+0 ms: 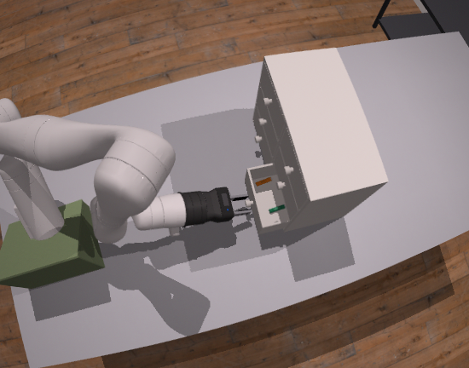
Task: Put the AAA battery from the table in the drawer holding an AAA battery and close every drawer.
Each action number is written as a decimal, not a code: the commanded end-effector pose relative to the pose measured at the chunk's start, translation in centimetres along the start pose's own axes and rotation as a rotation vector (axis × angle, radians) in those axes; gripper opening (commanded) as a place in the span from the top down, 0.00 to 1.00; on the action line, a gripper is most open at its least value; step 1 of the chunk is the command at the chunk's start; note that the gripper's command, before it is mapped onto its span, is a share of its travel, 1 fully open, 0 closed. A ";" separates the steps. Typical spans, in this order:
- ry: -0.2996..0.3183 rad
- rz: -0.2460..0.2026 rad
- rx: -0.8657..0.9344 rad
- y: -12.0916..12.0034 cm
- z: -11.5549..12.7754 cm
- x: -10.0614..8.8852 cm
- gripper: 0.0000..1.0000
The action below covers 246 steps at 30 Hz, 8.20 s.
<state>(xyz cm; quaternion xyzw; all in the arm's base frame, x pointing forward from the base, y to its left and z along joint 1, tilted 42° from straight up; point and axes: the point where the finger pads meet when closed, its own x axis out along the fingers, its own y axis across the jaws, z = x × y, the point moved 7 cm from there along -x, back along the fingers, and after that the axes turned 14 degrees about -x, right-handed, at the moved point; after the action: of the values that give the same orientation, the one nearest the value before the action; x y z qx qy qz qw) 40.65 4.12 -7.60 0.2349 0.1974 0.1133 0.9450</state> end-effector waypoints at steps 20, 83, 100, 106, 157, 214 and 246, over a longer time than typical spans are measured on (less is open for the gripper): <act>-0.004 0.001 -0.004 -0.1 0.4 0.5 0.33; -0.004 0.001 -0.004 -0.1 0.4 0.5 0.63; -0.004 0.001 -0.004 -0.1 0.4 0.6 0.63; -0.004 0.001 -0.004 -0.1 0.4 0.6 0.63; -0.004 0.001 -0.004 -0.2 1.0 2.4 0.63; -0.004 0.001 -0.004 -0.5 2.2 5.6 0.63; -0.004 0.001 -0.004 -0.6 2.5 6.5 0.63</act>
<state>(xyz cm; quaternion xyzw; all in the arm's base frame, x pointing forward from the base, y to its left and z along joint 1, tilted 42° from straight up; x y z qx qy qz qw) 47.50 4.65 -7.98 0.2338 0.1961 0.1137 0.9455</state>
